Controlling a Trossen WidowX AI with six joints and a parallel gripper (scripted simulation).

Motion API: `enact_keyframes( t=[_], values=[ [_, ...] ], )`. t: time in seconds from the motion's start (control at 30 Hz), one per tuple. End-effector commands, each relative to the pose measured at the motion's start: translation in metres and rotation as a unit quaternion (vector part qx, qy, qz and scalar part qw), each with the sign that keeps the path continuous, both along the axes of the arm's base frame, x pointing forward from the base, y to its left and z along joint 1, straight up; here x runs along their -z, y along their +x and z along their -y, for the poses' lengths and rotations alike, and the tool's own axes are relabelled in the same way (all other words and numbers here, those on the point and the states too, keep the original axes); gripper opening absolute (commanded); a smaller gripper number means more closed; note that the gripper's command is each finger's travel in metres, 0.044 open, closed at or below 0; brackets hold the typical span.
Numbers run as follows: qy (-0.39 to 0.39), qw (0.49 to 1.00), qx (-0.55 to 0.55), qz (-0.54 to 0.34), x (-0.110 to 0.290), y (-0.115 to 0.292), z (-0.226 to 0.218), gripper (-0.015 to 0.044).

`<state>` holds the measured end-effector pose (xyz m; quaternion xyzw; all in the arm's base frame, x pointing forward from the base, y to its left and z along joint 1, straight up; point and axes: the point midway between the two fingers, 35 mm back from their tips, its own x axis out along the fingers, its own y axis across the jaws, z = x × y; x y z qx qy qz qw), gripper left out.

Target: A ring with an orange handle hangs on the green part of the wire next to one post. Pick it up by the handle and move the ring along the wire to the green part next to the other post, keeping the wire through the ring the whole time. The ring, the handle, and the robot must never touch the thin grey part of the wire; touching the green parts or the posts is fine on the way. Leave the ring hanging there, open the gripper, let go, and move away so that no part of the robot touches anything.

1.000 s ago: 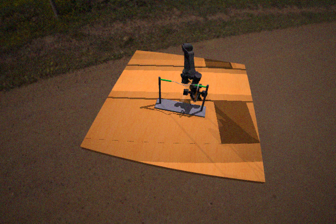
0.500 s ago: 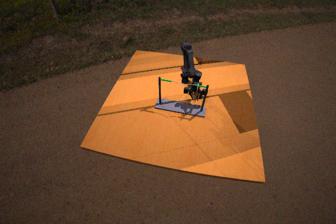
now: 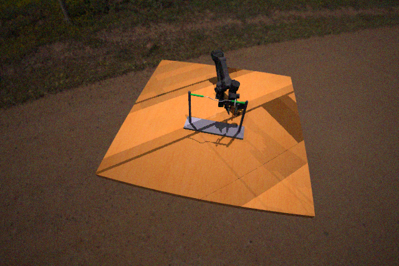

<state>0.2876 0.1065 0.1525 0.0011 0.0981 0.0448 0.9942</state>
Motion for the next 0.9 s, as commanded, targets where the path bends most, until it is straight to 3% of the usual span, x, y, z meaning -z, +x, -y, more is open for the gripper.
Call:
enact_keyframes(
  t=[0.0,0.53,0.87],
  values=[
    [0.000,1.000,0.003,-0.002,0.001,-0.003,0.002,0.0160],
    [0.000,1.000,0.003,-0.002,0.001,-0.003,0.002,0.0160],
    [-0.001,1.000,0.000,-0.002,-0.008,-0.051,0.007,0.0423]
  ],
)
